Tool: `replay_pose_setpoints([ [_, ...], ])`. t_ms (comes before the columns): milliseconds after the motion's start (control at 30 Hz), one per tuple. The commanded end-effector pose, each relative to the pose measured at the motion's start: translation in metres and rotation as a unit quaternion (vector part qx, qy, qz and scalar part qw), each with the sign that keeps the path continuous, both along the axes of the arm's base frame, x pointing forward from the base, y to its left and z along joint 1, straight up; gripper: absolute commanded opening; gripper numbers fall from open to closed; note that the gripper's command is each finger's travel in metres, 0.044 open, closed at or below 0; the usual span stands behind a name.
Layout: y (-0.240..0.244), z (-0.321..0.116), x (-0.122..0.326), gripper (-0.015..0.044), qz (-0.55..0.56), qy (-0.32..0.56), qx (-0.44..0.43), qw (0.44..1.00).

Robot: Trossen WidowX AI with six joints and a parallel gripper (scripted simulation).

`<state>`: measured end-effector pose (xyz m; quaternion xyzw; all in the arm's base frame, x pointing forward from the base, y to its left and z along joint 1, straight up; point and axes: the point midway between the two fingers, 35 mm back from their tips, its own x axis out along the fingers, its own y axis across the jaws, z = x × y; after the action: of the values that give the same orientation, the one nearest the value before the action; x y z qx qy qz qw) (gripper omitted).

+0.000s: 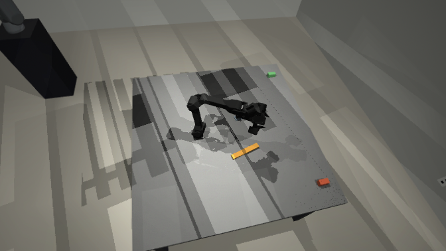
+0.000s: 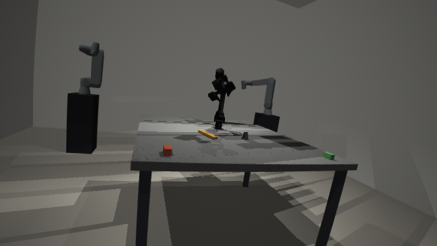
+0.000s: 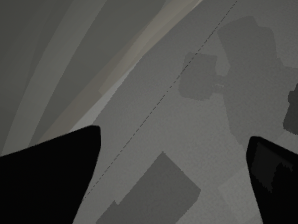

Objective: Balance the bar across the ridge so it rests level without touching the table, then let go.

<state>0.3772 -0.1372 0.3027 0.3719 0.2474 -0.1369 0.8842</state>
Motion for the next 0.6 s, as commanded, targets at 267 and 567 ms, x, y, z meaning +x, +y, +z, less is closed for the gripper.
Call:
replay_pose_setpoints([
  [267, -0.018, -0.060, 0.000, 0.0315, 0.084, 0.145, -0.112, 0.980],
  [567, -0.027, -0.100, -0.007, 0.0315, 0.172, 0.242, -0.173, 0.939],
])
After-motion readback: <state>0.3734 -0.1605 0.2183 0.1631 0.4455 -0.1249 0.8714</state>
